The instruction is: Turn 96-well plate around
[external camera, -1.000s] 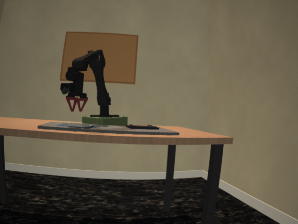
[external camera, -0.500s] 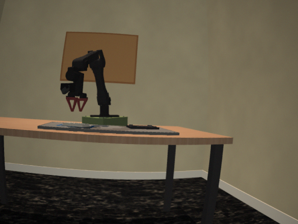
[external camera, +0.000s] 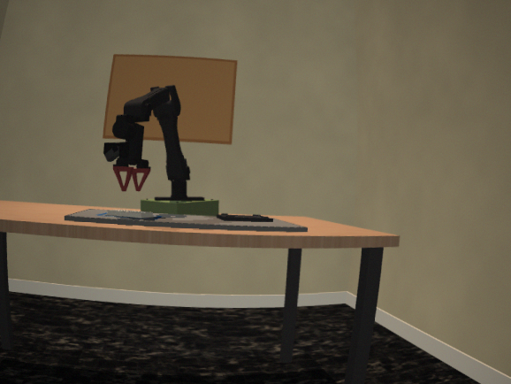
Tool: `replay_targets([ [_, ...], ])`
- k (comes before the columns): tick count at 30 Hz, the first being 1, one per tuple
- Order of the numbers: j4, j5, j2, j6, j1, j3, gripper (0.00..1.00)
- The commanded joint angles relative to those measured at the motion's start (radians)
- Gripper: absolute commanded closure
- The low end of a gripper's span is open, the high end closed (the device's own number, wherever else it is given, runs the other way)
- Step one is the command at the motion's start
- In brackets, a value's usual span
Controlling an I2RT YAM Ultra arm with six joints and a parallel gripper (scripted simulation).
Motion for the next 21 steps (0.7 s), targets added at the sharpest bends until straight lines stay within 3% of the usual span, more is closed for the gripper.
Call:
replay_targets([
  [1, 0.005, 0.000, -0.017, 0.001, 0.001, 0.004, 0.00],
  [21, 0.111, 0.000, 0.014, -0.002, -0.001, -0.071, 0.00],
])
